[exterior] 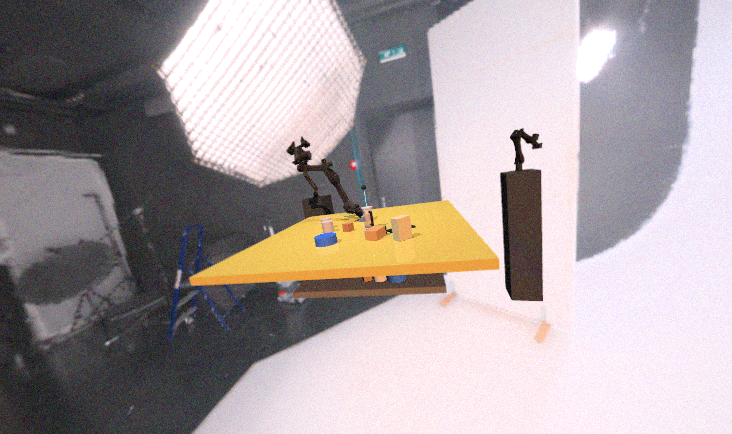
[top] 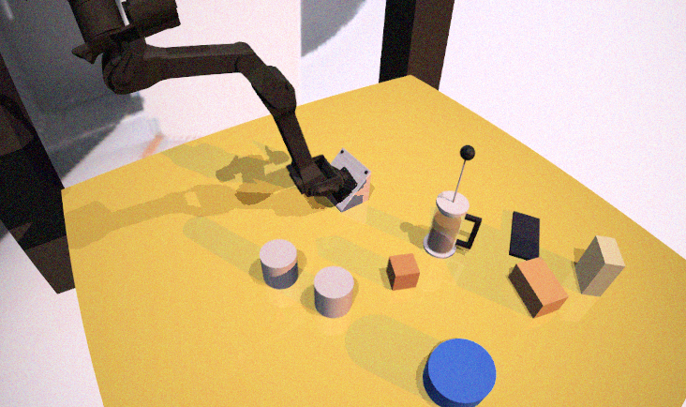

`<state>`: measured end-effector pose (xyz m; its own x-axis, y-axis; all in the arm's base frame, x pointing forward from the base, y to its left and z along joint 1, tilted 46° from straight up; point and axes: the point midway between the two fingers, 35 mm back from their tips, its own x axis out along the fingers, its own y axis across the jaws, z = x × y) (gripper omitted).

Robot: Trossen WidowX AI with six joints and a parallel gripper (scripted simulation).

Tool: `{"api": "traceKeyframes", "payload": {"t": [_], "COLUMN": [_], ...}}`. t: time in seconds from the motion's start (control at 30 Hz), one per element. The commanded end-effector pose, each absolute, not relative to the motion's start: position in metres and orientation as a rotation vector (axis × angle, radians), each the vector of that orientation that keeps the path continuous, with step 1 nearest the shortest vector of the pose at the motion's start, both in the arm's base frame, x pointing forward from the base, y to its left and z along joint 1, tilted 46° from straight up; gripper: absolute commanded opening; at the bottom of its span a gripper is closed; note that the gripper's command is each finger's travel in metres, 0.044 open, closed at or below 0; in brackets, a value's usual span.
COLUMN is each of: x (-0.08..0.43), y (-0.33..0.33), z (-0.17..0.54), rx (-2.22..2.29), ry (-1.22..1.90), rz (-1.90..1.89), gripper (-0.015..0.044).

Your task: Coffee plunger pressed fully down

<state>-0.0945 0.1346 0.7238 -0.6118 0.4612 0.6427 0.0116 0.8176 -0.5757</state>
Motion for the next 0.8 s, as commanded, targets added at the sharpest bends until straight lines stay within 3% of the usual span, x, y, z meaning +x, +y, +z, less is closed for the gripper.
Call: {"api": "traceKeyframes", "payload": {"t": [0.0,0.47,0.77], "x": [-0.094,-0.101,-0.067], "y": [0.133,0.028,-0.055], "z": [0.724,0.738,0.744], "rx": [-0.344,0.033,0.355], "ry": [-2.148,-2.239,-2.173], "rz": [0.667,0.400,0.210], "gripper": [0.0426,0.0440,0.0440]}}
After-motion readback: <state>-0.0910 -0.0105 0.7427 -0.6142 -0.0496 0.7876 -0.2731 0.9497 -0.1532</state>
